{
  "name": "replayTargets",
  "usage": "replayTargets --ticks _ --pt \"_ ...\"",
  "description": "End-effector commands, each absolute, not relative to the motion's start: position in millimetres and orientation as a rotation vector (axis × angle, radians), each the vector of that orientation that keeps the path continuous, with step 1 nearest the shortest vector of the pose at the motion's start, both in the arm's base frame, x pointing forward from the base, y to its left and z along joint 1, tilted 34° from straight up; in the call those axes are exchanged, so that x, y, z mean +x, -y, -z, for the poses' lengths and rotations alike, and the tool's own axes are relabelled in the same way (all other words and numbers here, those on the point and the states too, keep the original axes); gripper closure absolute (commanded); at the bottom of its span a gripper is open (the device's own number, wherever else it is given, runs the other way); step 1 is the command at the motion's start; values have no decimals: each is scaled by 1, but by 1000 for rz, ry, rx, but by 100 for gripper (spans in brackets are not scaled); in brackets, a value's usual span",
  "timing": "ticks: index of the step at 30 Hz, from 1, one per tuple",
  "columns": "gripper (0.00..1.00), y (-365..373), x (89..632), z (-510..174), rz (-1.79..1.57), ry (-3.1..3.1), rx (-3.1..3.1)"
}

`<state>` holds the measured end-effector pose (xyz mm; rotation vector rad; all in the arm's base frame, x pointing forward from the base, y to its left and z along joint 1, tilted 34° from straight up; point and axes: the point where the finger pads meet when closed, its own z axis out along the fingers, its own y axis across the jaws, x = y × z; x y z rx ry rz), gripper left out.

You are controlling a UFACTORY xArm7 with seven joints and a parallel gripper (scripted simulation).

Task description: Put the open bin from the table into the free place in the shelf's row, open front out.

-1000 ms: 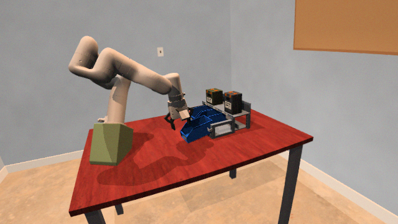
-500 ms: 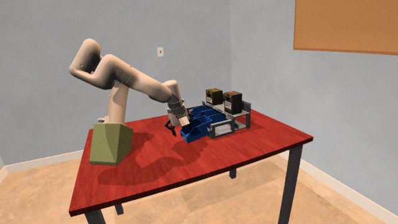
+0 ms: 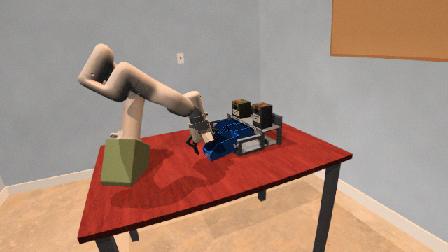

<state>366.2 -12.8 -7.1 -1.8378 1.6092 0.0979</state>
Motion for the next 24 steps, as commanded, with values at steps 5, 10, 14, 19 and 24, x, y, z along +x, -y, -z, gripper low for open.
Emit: replayTargets --ticks 5,10,14,19,24 --pt "0 16 366 3 -95 -1610 -1838" --pt "0 16 366 3 -95 -1610 -1838" --pt "0 18 365 -1 -95 -1610 -1838" --pt "0 18 365 -2 -95 -1610 -1838" --pt "0 18 365 -2 -95 -1610 -1838"
